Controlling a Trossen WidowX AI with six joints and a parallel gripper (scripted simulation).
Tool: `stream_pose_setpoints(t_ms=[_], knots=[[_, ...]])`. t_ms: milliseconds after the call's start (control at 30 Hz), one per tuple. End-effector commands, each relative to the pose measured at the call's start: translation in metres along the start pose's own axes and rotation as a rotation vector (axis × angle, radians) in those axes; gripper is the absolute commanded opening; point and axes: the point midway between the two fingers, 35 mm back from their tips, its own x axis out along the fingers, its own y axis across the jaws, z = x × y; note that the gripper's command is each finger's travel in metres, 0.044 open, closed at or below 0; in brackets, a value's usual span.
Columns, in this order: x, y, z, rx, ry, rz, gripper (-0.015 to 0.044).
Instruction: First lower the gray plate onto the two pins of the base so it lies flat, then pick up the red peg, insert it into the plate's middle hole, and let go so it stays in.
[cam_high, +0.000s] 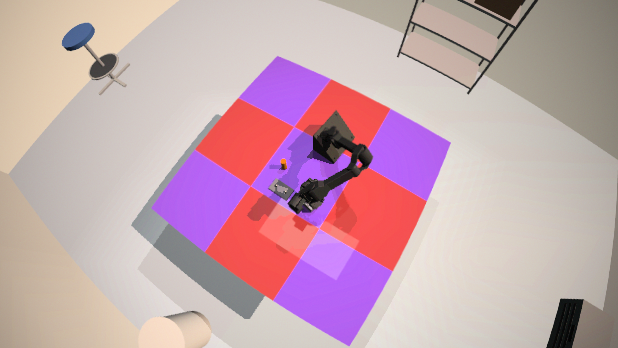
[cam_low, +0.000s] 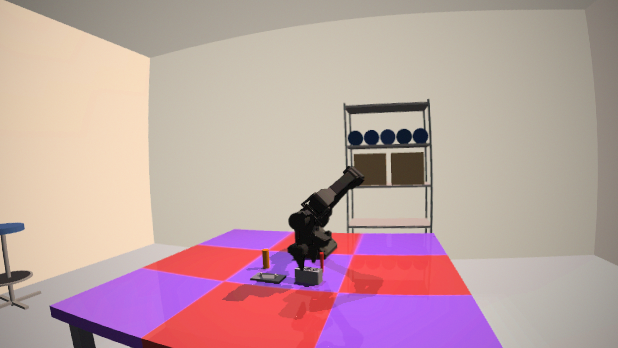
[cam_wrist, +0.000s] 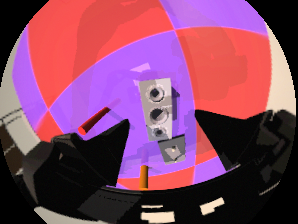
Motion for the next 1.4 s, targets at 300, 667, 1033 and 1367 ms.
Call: stream_pose_setpoints(t_ms=[300,667,1033,1367], knots=[[0.024,0.003,-0.001,0.01,-0.003,0.012,0.044],[0.041,0.004,-0.001,0.01,-0.004,0.012,0.044],[0.053,0.005,-0.001,0.01,-0.006,0.013,0.0387],[0.053,0.005,-0.001,0.01,-0.006,0.013,0.0145]])
